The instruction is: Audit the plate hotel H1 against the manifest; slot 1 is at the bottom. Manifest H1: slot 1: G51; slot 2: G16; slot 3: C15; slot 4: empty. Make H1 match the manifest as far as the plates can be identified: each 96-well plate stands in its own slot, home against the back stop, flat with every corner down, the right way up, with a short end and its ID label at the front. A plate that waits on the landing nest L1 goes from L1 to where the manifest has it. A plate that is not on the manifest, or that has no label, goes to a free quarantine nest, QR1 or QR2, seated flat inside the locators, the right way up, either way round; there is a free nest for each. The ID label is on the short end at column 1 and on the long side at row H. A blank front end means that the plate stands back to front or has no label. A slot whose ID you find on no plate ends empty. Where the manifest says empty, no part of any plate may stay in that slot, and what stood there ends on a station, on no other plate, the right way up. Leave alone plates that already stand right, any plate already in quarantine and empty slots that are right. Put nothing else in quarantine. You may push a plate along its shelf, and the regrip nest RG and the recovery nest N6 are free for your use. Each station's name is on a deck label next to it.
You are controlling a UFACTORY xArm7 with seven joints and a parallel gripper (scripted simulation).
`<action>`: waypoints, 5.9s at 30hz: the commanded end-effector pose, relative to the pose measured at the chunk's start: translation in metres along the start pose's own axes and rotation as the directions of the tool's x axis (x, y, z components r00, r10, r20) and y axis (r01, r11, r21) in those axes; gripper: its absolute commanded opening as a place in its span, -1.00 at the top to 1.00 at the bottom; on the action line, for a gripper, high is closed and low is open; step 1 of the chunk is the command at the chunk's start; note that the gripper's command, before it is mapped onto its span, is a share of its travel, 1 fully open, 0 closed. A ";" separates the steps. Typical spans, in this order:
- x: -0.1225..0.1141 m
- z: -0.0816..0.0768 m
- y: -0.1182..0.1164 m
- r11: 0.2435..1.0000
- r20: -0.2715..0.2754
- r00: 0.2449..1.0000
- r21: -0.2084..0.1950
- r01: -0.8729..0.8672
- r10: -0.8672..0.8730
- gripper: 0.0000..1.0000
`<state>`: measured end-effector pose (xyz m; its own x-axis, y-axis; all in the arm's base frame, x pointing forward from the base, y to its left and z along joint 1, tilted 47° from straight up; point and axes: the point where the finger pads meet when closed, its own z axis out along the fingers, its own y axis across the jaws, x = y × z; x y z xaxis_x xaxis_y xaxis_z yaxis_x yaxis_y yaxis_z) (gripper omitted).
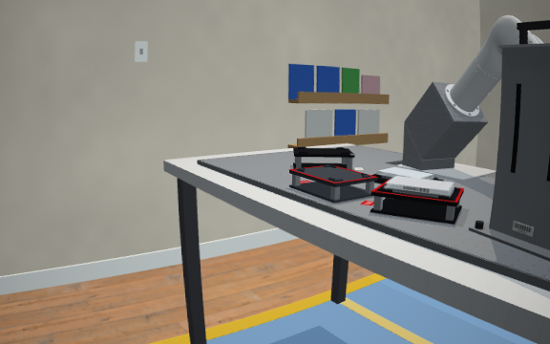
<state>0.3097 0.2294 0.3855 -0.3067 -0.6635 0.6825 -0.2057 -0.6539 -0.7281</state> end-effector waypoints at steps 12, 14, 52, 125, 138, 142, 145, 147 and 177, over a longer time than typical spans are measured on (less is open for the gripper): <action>0.001 -0.023 0.000 1.000 0.000 1.000 -0.001 -0.003 0.003 -1.00; 0.001 -0.027 0.000 1.000 0.000 1.000 -0.001 -0.003 0.003 -1.00; 0.001 -0.083 0.000 1.000 0.001 1.000 -0.001 -0.002 0.002 -1.00; -0.005 -0.046 0.000 1.000 0.000 1.000 -0.001 -0.002 0.002 1.00; -0.005 -0.030 0.000 1.000 0.000 1.000 -0.001 -0.003 0.003 1.00; -0.005 -0.025 0.000 1.000 0.000 1.000 -0.001 -0.003 0.003 1.00; -0.005 -0.022 0.000 1.000 0.000 1.000 -0.001 -0.003 0.003 1.00; -0.005 -0.022 0.000 1.000 0.000 1.000 -0.001 -0.003 0.003 1.00; -0.005 -0.016 0.000 1.000 0.000 1.000 -0.001 -0.003 0.003 1.00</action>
<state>0.2967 0.2393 0.3799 -0.3068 -0.6634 0.6825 -0.2060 -0.6538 -0.7281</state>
